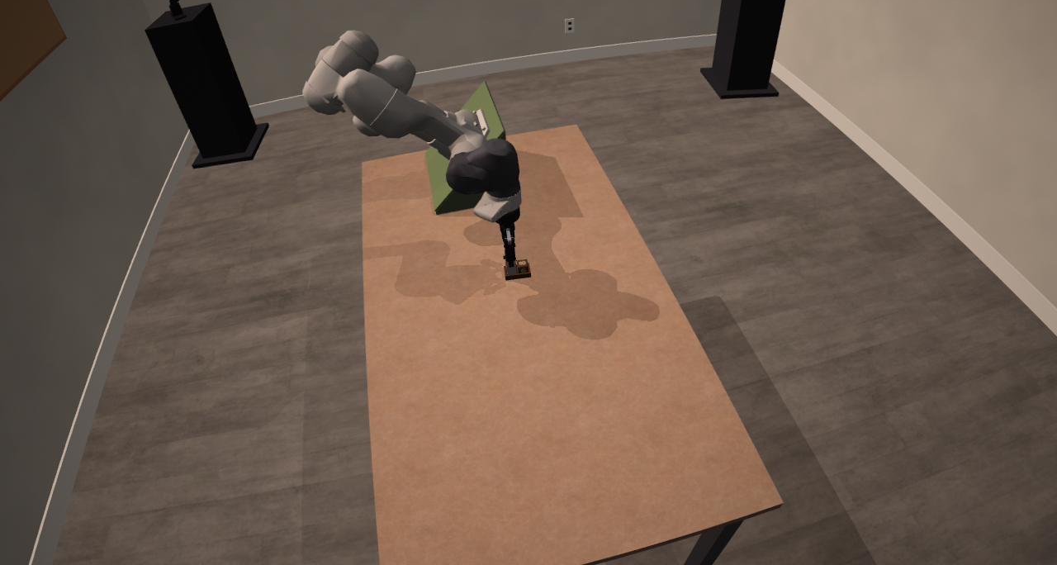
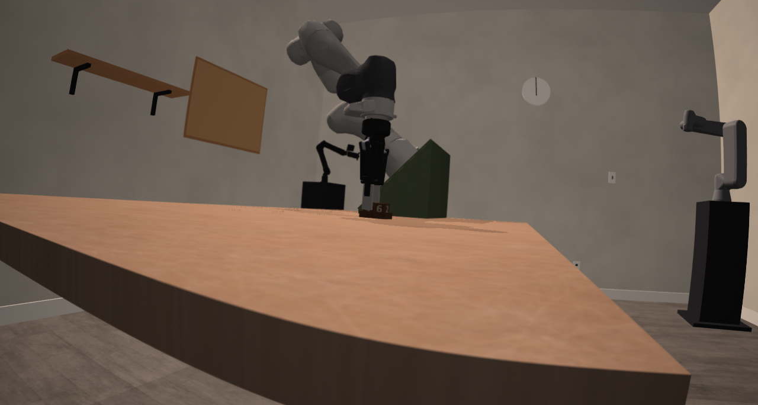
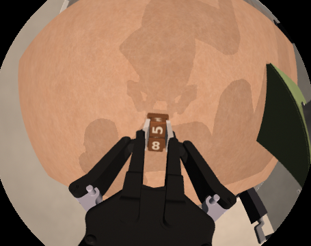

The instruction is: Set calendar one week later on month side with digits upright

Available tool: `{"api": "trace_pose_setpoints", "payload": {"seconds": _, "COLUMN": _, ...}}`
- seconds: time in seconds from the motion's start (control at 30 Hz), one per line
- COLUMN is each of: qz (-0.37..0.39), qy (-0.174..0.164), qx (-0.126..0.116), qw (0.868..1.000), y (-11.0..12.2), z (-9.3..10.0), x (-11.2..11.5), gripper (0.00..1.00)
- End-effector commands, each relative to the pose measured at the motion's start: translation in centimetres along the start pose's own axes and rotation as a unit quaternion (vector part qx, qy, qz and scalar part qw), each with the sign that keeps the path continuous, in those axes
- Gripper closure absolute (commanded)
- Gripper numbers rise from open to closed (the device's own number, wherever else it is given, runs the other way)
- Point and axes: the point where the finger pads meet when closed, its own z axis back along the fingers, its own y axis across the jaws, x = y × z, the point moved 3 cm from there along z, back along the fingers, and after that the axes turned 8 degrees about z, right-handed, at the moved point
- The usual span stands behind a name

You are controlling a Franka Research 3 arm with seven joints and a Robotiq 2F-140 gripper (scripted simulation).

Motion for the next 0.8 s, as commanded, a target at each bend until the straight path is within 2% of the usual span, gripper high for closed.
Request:
{"api": "trace_pose_setpoints", "payload": {"seconds": 0.0, "qz": -0.003, "qy": -0.001, "qx": -0.001, "qw": 1.0, "y": -0.12, "z": -0.05, "x": 0.03, "gripper": 0.84}}
{"api": "trace_pose_setpoints", "payload": {"seconds": 0.63, "qz": -0.003, "qy": -0.001, "qx": -0.001, "qw": 1.0, "y": -0.12, "z": -0.04, "x": 0.03, "gripper": 0.84}}
{"api": "trace_pose_setpoints", "payload": {"seconds": 0.77, "qz": -0.003, "qy": -0.001, "qx": -0.001, "qw": 1.0, "y": -0.12, "z": 0.52, "x": 0.03, "gripper": 0.84}}
